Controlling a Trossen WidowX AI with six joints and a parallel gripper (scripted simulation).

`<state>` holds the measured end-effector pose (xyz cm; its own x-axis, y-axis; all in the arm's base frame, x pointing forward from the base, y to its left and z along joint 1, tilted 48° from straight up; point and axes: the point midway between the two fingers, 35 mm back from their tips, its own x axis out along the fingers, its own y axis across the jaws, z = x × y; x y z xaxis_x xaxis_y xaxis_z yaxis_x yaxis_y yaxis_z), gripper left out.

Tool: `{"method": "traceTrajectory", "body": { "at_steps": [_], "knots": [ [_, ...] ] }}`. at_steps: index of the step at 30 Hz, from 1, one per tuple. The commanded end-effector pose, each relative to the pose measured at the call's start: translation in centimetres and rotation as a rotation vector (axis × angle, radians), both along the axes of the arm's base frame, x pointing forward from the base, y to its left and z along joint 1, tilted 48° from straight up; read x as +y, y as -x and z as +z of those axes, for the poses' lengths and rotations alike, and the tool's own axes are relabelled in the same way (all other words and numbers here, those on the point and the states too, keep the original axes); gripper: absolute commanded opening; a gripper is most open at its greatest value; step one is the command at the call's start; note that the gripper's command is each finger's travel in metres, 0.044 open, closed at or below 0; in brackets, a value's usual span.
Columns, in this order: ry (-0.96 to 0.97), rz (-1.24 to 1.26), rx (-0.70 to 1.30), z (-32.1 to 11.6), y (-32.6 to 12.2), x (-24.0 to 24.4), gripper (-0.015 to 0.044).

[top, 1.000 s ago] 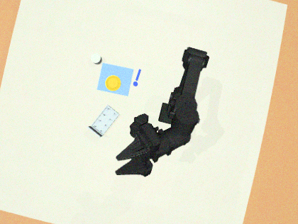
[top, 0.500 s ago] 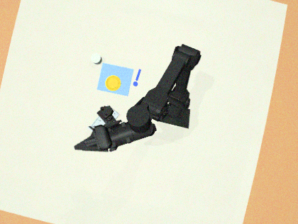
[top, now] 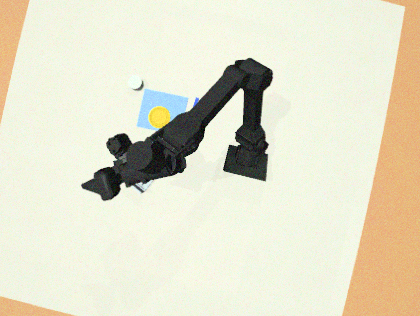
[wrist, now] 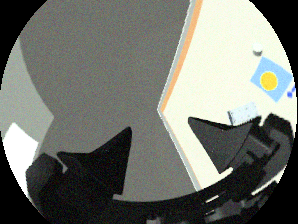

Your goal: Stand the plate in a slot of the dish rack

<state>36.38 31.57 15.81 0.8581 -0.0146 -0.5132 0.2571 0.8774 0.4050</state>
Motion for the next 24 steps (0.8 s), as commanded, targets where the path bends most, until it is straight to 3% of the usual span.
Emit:
{"method": "traceTrajectory", "body": {
  "at_steps": [1, 12, 24],
  "knots": [
    [0.133, -0.034, 0.056, -1.5, -1.2, -3.6, 0.0400],
    [0.439, -0.105, 0.258, -4.8, -3.0, -13.2, 0.0400],
    [0.706, -0.135, 0.556, -7.3, -2.0, -23.6, 0.0400]
  ]
}}
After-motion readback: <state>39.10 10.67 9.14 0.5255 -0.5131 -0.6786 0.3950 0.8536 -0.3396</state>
